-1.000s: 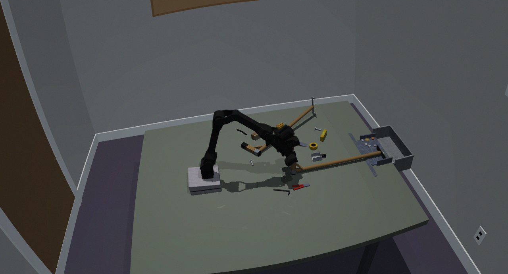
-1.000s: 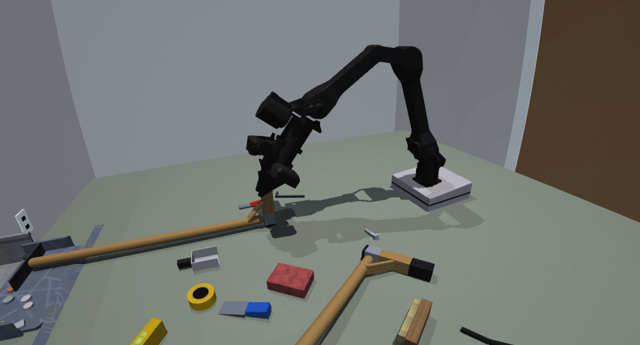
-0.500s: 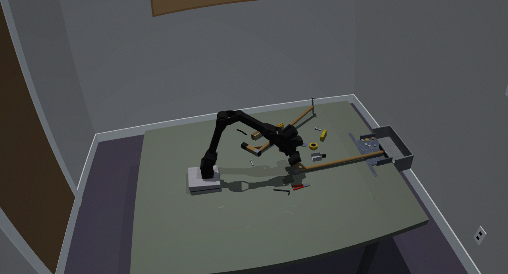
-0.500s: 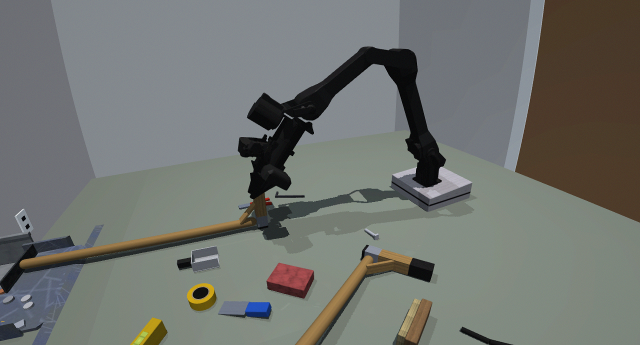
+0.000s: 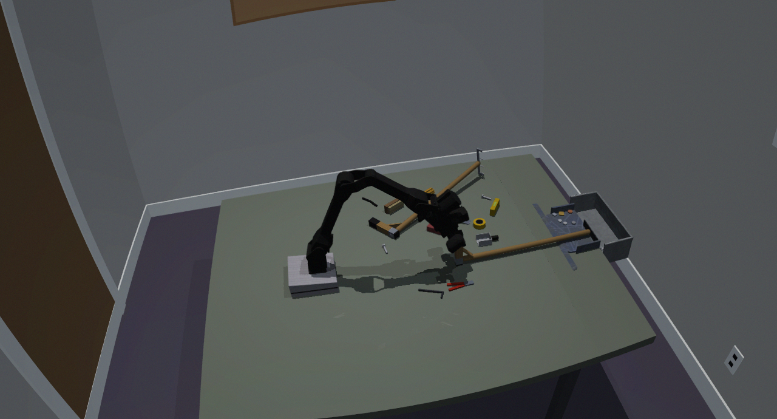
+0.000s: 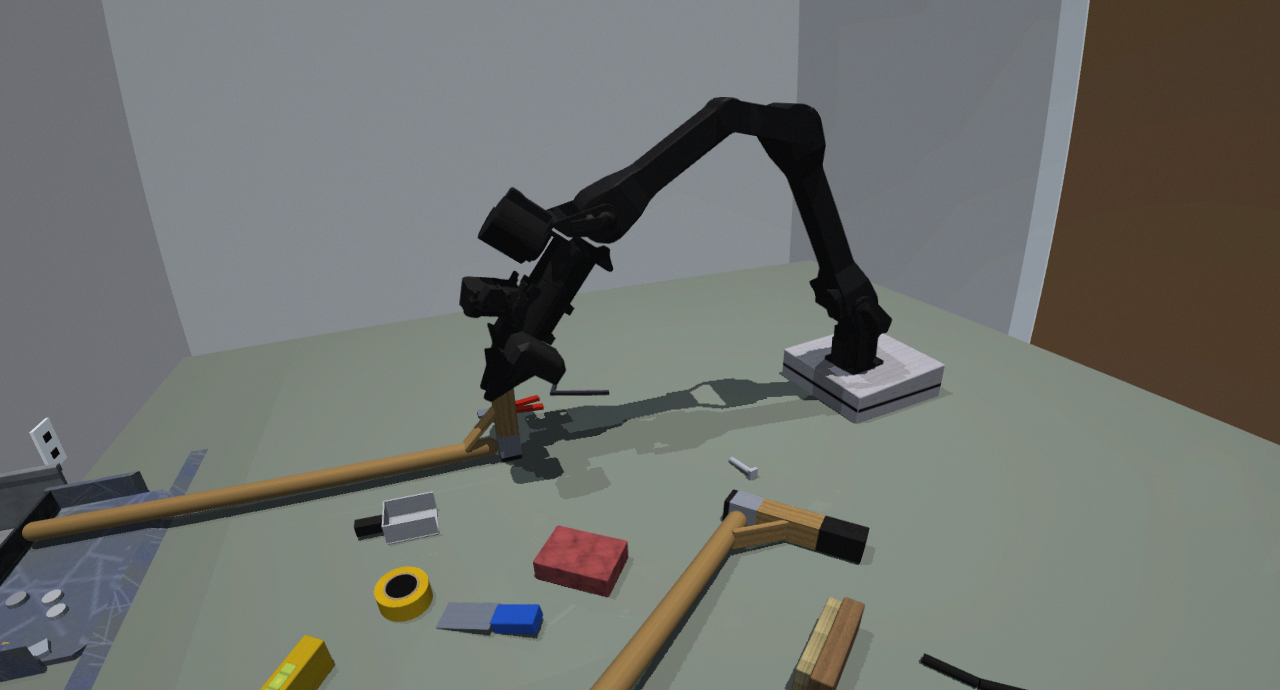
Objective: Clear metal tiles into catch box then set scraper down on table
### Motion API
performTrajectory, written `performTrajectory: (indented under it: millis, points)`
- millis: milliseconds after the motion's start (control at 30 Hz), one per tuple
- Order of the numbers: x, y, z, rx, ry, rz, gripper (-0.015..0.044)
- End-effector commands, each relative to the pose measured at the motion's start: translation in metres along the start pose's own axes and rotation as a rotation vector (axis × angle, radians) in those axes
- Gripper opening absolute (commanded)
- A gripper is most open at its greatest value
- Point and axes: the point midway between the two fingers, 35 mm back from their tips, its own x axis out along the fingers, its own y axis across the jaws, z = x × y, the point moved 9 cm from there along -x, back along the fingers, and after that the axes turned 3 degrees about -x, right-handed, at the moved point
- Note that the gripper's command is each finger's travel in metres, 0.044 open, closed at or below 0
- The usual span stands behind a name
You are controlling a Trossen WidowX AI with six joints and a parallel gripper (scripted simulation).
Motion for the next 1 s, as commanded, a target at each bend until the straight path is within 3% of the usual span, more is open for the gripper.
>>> performTrajectory:
  millis: [0, 967]
  points:
    - [0.002, 0.000, 0.007, 0.003, -0.013, -0.004, 0.0000]
    - [-0.011, -0.001, -0.005, 0.001, -0.006, -0.001, 0.0000]
